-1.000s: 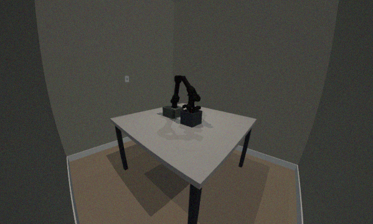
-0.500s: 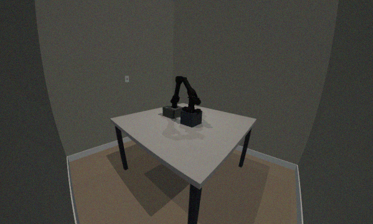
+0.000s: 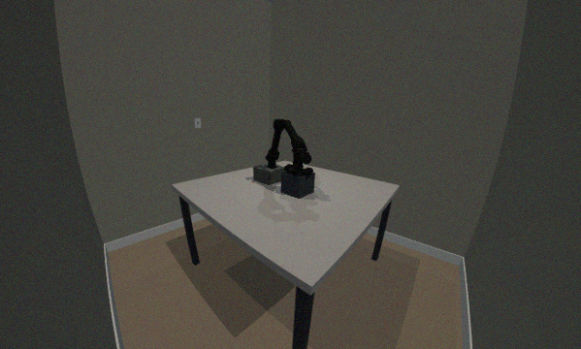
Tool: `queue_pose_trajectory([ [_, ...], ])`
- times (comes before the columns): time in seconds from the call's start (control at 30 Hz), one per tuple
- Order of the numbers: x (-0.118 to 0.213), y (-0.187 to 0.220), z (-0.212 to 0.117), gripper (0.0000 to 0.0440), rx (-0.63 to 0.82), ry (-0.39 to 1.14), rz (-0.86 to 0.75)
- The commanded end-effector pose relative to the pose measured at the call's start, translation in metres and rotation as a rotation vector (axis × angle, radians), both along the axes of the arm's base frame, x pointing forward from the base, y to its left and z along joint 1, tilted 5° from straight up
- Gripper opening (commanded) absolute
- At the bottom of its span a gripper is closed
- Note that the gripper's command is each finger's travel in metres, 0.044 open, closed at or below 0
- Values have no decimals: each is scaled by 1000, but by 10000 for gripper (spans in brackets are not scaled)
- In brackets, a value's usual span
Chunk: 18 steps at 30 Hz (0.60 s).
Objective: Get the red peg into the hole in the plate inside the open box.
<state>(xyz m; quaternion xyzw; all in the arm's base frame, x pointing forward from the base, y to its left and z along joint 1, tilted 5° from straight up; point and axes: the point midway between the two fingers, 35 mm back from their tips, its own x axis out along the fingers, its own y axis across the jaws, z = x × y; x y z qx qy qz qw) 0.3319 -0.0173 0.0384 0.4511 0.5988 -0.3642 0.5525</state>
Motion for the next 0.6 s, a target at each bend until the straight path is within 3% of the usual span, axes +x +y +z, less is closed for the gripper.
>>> queue_pose_trajectory([
  [0.0,1,-1,5,194,43,12,-8],
  [0.57,3,-8,27,239,151,33,-68],
])
